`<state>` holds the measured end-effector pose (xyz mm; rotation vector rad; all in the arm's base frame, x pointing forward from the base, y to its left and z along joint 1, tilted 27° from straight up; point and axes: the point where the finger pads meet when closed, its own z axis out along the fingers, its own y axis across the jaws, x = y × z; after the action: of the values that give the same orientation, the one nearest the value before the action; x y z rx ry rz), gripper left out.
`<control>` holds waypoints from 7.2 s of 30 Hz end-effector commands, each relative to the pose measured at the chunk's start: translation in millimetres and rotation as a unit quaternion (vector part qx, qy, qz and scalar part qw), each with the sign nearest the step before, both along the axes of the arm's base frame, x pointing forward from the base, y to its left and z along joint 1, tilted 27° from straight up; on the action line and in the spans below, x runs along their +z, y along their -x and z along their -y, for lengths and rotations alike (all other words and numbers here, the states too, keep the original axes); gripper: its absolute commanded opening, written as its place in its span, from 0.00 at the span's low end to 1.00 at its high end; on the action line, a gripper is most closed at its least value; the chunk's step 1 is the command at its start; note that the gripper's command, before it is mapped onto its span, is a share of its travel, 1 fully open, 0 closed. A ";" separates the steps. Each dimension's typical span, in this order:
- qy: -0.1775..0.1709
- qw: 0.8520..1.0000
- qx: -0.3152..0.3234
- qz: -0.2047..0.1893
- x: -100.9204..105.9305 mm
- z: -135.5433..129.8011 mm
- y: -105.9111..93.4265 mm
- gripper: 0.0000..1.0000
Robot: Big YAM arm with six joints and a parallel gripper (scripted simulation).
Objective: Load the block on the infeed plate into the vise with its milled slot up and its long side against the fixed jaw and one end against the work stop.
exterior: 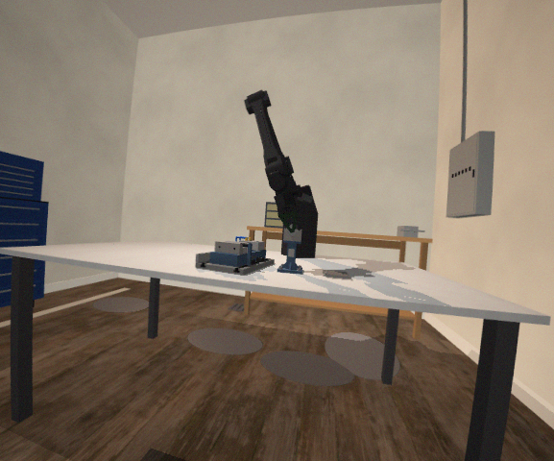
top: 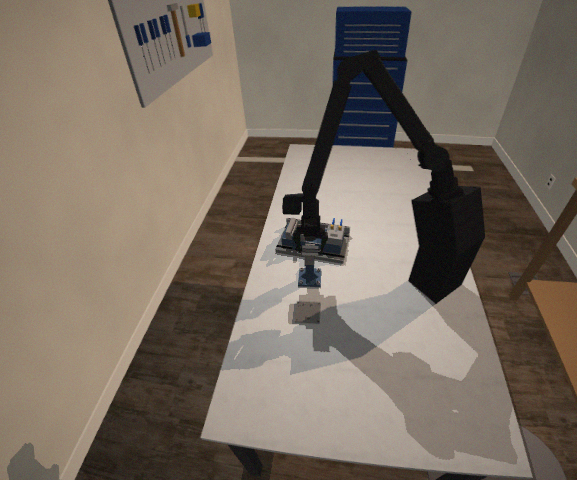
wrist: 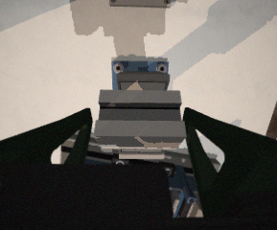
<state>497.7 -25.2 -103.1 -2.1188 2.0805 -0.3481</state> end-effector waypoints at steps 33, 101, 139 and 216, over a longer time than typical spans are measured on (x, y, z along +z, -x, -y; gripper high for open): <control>0.171 0.984 -0.056 0.008 0.9 -4.0 -7.7 0.81; 0.464 0.874 -0.141 0.013 -0.6 -0.1 -6.1 0.81; 0.503 0.852 -0.143 0.018 -0.9 -9.3 -6.0 0.81; 0.505 0.851 -0.145 0.017 -1.3 -8.8 -5.6 0.00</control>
<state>499.6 -24.3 -99.6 -2.0974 2.4966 -1.8445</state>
